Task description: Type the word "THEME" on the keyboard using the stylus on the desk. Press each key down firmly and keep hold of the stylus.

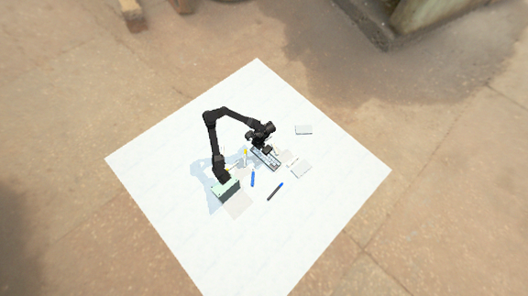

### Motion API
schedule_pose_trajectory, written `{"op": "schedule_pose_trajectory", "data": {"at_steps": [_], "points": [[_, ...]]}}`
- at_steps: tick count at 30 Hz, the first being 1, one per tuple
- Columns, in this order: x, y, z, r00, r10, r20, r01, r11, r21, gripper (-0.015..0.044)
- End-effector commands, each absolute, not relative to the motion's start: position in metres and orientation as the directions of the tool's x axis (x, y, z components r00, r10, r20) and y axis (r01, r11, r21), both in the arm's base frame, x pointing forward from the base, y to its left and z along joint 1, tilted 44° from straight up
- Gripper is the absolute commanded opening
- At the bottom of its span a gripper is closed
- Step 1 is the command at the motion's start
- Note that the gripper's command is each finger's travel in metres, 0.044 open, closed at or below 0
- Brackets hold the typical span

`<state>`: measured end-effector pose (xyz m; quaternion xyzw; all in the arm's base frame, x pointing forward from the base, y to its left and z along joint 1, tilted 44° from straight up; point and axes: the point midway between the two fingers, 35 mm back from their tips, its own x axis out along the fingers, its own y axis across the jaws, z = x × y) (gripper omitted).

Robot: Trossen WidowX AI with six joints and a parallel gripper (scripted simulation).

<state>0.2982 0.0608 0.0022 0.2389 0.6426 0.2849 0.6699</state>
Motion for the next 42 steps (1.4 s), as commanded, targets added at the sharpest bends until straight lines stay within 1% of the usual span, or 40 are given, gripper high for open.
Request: {"op": "schedule_pose_trajectory", "data": {"at_steps": [1, 5, 16, 22, 33, 38, 42], "points": [[0.301, 0.047, -0.011, 0.01, 0.691, -0.723, -0.073, 0.722, 0.688, 0.0], [0.303, 0.013, -0.044, 0.01, 0.69, -0.723, -0.074, 0.722, 0.688, 0.0], [0.303, 0.01, -0.047, 0.01, 0.69, -0.724, -0.074, 0.722, 0.688, 0.0], [0.308, -0.038, -0.092, 0.011, 0.688, -0.726, -0.075, 0.725, 0.685, 0.0], [0.307, -0.039, -0.093, 0.011, 0.688, -0.726, -0.075, 0.724, 0.685, 0.0], [0.278, -0.023, -0.078, 0.01, 0.689, -0.725, -0.074, 0.724, 0.686, 0.0], [0.273, -0.02, -0.076, 0.01, 0.689, -0.725, -0.073, 0.724, 0.686, 0.0]]}}
